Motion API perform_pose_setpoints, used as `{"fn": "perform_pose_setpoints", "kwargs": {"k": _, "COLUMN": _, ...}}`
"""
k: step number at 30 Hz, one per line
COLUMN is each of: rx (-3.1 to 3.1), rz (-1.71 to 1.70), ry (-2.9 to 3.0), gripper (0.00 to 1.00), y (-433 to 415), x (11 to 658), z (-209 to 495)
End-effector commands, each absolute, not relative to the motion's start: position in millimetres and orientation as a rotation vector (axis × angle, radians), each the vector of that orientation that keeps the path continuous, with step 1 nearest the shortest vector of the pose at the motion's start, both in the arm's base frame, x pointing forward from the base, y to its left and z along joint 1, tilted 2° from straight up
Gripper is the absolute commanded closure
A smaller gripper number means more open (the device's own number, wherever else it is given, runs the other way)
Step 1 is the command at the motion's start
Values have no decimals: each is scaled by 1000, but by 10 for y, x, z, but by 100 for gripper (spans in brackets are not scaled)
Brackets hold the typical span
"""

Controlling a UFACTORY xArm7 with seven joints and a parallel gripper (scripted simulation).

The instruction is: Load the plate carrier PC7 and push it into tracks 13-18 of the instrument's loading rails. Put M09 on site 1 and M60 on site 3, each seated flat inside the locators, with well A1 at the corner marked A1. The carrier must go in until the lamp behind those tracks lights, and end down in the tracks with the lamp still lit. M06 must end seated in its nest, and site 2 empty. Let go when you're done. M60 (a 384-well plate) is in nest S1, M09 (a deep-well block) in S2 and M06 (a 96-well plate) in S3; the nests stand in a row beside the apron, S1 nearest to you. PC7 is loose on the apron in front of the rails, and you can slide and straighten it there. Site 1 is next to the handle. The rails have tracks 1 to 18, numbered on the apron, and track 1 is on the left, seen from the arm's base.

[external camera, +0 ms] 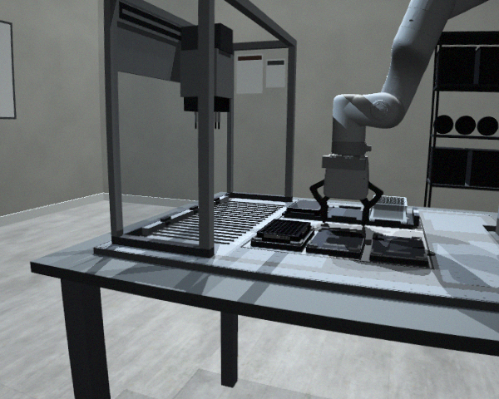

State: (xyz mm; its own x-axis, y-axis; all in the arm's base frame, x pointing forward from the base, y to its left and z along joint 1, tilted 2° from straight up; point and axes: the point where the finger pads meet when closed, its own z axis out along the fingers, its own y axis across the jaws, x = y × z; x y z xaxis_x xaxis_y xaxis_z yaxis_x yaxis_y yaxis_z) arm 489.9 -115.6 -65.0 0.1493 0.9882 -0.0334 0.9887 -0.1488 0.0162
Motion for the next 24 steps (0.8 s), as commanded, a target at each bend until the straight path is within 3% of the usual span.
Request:
{"fn": "perform_pose_setpoints", "kwargs": {"k": 1, "rx": 2353, "rz": -19, "ry": 2025, "gripper": 0, "y": -1187, "x": 4910, "z": -635}}
{"fn": "perform_pose_setpoints", "kwargs": {"k": 24, "rx": 2353, "rz": -19, "ry": 2025, "gripper": 0, "y": -1281, "x": 4896, "z": -632}}
